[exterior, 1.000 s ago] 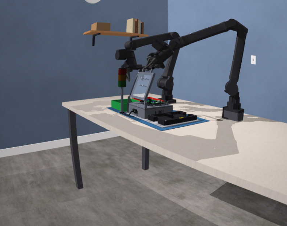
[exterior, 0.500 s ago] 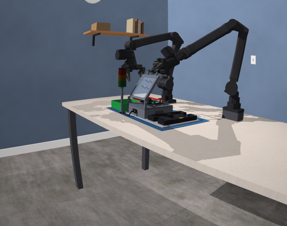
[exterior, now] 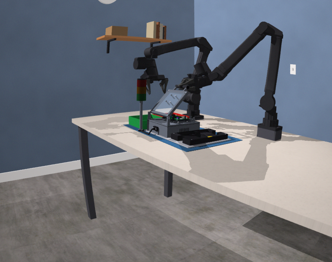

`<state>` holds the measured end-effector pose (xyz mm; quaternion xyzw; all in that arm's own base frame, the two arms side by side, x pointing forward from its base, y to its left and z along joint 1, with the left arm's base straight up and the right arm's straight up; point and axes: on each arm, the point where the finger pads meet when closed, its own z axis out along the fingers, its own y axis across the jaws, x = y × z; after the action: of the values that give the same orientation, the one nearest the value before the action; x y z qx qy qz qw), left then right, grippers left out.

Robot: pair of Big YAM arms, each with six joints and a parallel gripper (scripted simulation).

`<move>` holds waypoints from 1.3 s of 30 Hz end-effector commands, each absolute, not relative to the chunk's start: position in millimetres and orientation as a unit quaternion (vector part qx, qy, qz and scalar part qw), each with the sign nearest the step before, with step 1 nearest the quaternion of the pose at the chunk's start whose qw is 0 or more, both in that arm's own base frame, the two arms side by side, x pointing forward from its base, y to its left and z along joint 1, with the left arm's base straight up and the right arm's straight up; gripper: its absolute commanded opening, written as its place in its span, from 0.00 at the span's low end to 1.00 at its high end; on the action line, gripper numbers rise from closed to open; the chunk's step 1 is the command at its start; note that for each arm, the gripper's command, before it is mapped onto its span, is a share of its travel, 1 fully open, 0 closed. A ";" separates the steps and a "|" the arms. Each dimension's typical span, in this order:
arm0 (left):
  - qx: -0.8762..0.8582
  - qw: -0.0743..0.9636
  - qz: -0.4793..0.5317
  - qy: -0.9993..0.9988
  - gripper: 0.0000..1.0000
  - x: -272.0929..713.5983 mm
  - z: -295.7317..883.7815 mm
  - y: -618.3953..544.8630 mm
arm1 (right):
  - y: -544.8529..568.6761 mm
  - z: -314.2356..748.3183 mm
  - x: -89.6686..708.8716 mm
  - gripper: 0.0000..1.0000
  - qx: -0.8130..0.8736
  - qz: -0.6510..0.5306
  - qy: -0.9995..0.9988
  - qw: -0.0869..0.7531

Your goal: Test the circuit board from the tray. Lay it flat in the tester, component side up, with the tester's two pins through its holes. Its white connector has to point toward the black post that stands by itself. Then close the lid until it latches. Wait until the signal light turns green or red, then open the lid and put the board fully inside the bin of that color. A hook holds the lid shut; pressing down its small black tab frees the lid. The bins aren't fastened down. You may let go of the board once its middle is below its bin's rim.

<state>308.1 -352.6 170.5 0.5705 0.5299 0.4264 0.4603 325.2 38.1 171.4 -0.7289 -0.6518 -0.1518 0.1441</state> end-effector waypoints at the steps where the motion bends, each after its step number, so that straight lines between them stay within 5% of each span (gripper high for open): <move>1: 0.553 0.479 0.435 0.524 0.09 313.7 191.6 -355.6 | 36.3 182.0 336.4 1.00 -0.733 -0.160 -0.647 0.136; 8: 0.553 0.479 0.435 0.524 0.09 313.7 191.6 -355.6 | 36.3 182.0 336.4 1.00 -0.733 -0.160 -0.647 0.136; 11: 0.554 0.479 0.435 0.524 0.38 313.7 191.5 -355.7 | 36.3 182.0 336.4 1.00 -0.733 -0.160 -0.647 0.136; 28: 0.563 0.475 0.429 0.523 0.38 284.0 197.7 -342.6 | 36.3 182.0 336.4 1.00 -0.733 -0.160 -0.647 0.136; 30: 0.570 0.467 0.433 0.520 0.61 276.1 179.1 -336.7 | 36.3 182.0 336.4 1.00 -0.733 -0.160 -0.647 0.136; 31: 0.569 0.468 0.433 0.520 0.64 269.9 182.8 -334.3 | 36.3 182.0 336.4 1.00 -0.733 -0.160 -0.647 0.136; 39: 0.554 0.484 0.427 0.525 0.64 254.4 205.7 -354.5 | 36.3 182.0 336.4 1.00 -0.733 -0.160 -0.647 0.136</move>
<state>249.7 -338.7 175.7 0.5840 0.5028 0.4453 0.4559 325.2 38.1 171.4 -0.7289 -0.6518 -0.1518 0.1441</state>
